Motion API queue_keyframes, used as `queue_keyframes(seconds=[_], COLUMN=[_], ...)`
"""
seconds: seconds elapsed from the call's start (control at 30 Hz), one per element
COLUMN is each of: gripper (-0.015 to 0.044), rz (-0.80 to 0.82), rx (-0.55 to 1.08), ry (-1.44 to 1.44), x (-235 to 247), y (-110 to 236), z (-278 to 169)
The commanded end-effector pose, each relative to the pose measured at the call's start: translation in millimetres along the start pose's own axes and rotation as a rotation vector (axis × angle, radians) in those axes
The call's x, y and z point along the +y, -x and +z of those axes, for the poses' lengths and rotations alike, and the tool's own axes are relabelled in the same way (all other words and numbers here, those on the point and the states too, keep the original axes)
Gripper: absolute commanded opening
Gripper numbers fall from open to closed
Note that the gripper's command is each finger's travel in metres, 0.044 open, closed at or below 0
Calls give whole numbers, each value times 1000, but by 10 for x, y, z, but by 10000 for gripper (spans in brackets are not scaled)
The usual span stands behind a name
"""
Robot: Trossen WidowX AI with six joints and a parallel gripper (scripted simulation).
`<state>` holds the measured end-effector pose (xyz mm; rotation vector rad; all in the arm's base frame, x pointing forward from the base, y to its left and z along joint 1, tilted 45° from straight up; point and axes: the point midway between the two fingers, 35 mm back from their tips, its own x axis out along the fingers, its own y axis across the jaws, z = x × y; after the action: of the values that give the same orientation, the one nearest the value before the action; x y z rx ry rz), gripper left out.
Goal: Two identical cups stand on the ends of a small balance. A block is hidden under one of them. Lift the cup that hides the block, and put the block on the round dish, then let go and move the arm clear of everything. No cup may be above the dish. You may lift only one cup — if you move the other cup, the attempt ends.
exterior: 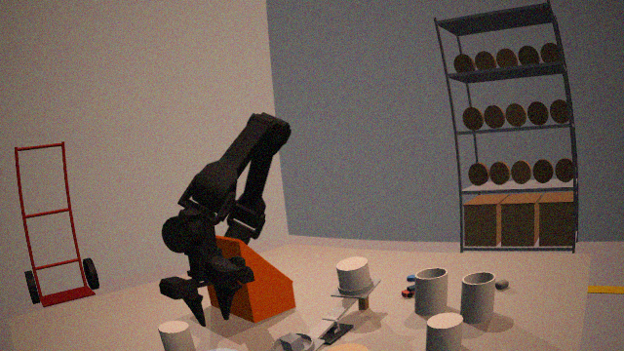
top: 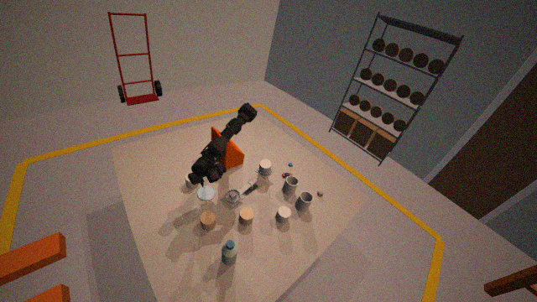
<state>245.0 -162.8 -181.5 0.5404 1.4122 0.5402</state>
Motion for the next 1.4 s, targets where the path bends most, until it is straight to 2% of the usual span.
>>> queue_keyframes(seconds=[0.0, 1.37], gripper=[260, 260], rz=[1, 69], rx=[-3, -44], ry=[143, 1478], x=[76, 1000], y=[19, -88], z=[125, 978])
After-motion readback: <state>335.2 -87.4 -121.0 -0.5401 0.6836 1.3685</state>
